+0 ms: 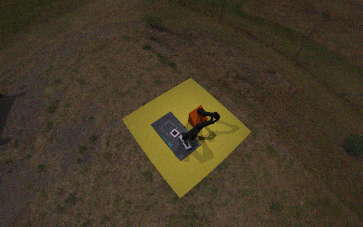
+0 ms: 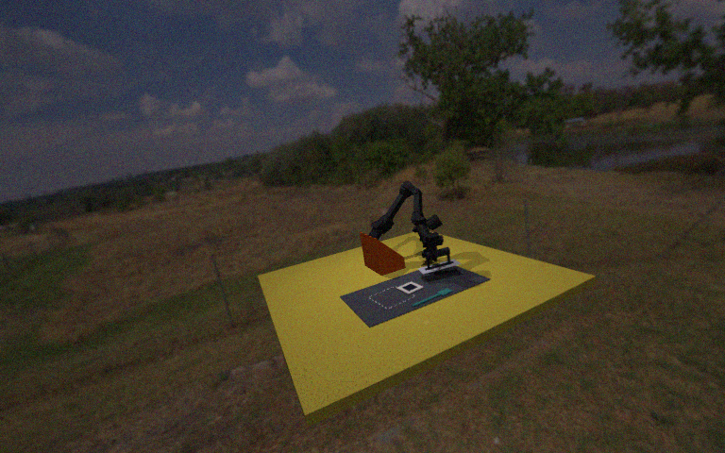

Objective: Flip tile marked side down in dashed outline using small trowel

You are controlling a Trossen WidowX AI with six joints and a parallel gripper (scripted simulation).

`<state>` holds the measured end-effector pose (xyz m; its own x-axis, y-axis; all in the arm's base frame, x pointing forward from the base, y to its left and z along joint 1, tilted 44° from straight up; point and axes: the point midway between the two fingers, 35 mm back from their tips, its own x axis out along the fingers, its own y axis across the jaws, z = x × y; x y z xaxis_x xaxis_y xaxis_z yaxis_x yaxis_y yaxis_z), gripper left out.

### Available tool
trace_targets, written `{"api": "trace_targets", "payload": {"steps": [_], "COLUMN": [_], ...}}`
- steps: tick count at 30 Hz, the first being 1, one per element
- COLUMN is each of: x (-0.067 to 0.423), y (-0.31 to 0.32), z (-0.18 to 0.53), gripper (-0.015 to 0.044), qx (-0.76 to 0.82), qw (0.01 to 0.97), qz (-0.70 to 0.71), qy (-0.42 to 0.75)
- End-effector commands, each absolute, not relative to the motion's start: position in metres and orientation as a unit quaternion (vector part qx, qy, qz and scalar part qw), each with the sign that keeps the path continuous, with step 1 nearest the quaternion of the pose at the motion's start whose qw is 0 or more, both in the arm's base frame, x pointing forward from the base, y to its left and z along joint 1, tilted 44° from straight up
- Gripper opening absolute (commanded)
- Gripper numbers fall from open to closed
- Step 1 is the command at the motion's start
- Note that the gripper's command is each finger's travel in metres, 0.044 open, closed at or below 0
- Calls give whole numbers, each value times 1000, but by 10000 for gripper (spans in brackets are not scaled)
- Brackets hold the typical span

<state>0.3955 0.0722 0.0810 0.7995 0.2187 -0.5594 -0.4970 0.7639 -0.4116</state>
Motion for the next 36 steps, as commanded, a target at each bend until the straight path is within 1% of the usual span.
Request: {"api": "trace_targets", "payload": {"steps": [1, 21, 36], "x": [398, 389, 393], "y": [66, 49, 60], "z": [70, 50, 40], "gripper": [0, 0, 0], "qx": [-286, -328, -330], "qw": [907, 902, 901], "qz": [211, 265, 266], "qy": [226, 91, 87]}}
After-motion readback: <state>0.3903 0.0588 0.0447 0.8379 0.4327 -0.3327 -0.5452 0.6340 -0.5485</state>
